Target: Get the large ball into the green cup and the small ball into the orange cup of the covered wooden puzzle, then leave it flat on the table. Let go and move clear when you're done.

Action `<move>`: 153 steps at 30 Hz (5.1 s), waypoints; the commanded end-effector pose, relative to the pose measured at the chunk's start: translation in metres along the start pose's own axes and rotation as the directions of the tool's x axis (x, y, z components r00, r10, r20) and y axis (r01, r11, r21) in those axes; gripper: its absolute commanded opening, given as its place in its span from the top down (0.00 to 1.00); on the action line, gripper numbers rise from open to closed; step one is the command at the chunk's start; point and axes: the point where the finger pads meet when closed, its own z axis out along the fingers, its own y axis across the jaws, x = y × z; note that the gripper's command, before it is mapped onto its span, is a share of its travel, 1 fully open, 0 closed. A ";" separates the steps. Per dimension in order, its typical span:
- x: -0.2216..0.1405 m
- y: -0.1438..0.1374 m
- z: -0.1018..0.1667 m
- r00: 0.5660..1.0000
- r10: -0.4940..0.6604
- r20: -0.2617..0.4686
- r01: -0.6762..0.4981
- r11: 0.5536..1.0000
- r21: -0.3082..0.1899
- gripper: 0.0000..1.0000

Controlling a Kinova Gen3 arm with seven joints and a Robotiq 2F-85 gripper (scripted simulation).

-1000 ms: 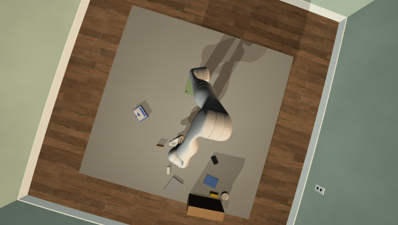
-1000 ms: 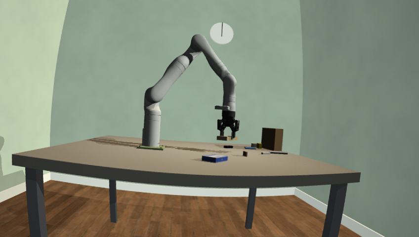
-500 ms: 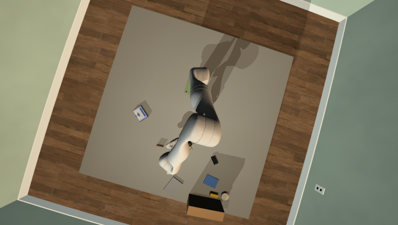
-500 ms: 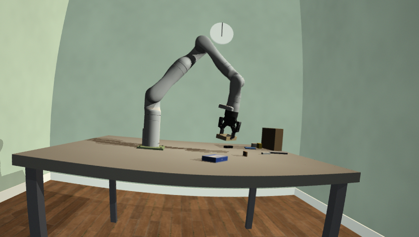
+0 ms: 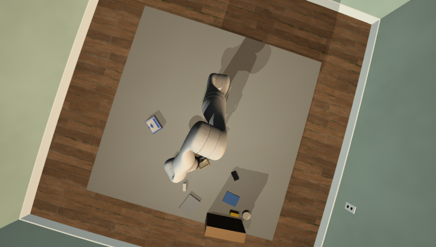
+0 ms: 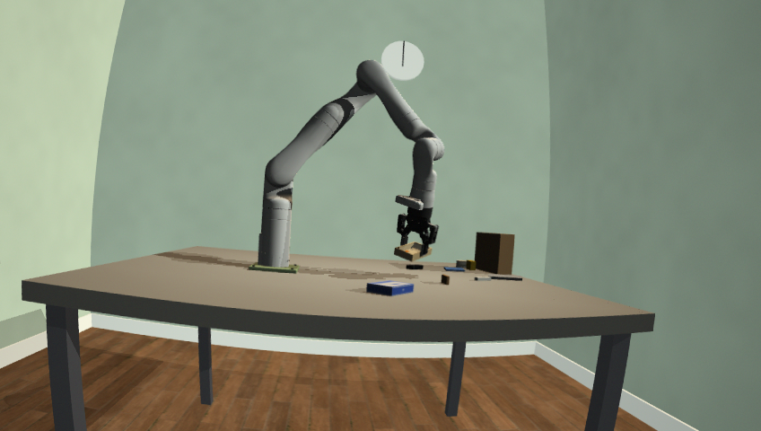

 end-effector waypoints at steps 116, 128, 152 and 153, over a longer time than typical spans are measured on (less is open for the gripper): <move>0.006 -0.001 -0.003 0.981 0.053 -0.186 -0.006 0.969 0.246 0.26; 0.006 -0.001 -0.004 0.981 0.053 -0.187 -0.008 0.971 0.237 0.26; 0.006 -0.001 -0.003 0.981 0.053 -0.187 -0.003 0.966 0.257 0.26; 0.006 -0.001 -0.003 0.981 0.053 -0.185 -0.005 0.968 0.252 0.26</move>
